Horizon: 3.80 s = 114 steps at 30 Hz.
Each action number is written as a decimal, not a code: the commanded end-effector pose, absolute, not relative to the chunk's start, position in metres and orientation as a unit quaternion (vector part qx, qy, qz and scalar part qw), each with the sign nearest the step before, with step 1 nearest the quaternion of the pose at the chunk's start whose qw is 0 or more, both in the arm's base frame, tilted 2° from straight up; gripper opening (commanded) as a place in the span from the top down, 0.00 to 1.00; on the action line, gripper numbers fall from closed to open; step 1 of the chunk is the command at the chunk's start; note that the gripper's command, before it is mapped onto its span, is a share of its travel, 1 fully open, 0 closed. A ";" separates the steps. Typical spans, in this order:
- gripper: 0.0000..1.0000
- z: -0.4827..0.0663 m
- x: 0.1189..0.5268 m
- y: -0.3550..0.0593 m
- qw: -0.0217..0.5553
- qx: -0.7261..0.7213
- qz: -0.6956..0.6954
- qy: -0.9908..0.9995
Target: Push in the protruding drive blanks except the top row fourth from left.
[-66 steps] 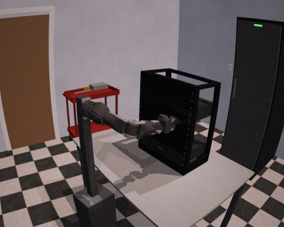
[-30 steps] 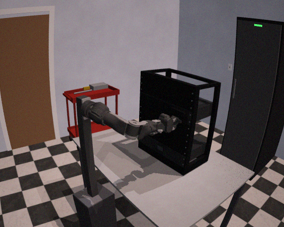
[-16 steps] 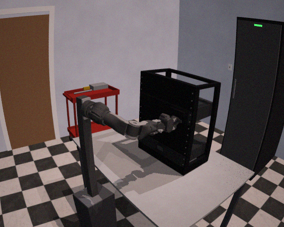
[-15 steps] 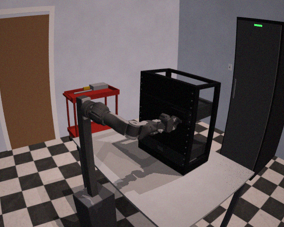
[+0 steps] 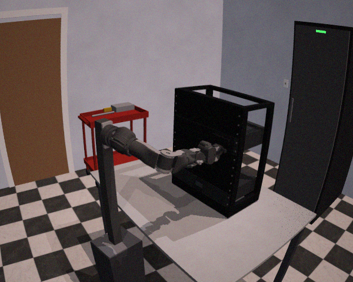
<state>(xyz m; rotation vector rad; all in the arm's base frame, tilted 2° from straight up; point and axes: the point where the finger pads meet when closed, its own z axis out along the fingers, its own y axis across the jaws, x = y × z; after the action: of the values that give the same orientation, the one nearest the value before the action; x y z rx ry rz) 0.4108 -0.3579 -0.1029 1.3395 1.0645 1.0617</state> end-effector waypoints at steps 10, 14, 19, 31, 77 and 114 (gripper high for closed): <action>1.00 -0.101 0.416 -0.348 0.526 0.556 0.459 0.451; 1.00 -0.100 0.418 -0.347 0.527 0.555 0.459 0.451; 1.00 -0.100 0.418 -0.347 0.527 0.555 0.459 0.451; 1.00 -0.100 0.418 -0.347 0.527 0.555 0.459 0.451; 1.00 -0.100 0.421 -0.346 0.528 0.554 0.459 0.451; 1.00 -0.100 0.316 -0.327 0.527 0.556 0.458 0.451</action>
<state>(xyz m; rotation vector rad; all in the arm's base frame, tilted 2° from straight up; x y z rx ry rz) 0.3167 -0.3260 -0.1016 1.3352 1.0827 1.0931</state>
